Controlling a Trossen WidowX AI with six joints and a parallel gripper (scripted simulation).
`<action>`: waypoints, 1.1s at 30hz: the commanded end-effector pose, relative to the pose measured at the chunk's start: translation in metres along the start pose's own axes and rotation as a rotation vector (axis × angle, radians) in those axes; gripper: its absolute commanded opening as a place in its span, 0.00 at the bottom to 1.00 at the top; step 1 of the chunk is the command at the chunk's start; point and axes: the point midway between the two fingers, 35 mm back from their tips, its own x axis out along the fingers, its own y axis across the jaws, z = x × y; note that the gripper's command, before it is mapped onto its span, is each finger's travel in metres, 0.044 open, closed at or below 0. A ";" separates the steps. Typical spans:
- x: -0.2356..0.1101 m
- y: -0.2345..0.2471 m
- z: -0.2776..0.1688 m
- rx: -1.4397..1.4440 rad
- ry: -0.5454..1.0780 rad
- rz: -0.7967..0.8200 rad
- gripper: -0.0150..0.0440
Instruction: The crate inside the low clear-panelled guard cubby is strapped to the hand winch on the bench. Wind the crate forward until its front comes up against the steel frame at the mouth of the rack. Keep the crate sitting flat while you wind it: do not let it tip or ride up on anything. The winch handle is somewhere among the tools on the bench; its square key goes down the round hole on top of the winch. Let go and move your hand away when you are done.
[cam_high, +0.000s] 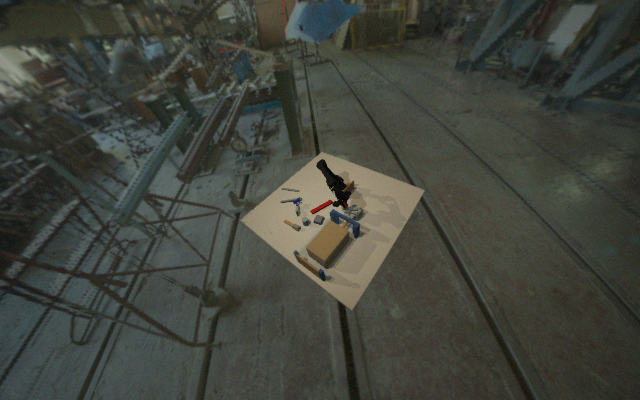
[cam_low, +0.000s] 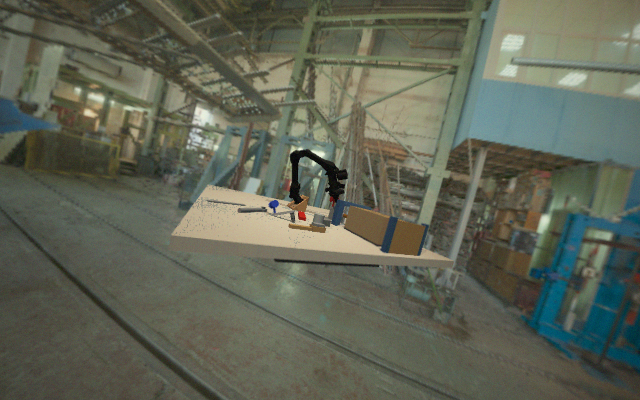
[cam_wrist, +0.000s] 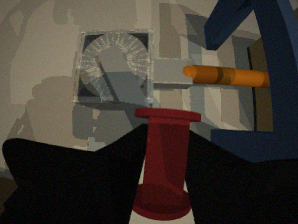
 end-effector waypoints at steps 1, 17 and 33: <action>0.005 -0.009 0.004 0.005 -0.002 -0.012 0.25; 0.011 -0.024 0.018 0.006 -0.003 -0.014 0.25; 0.018 -0.036 0.035 0.006 -0.004 -0.015 0.25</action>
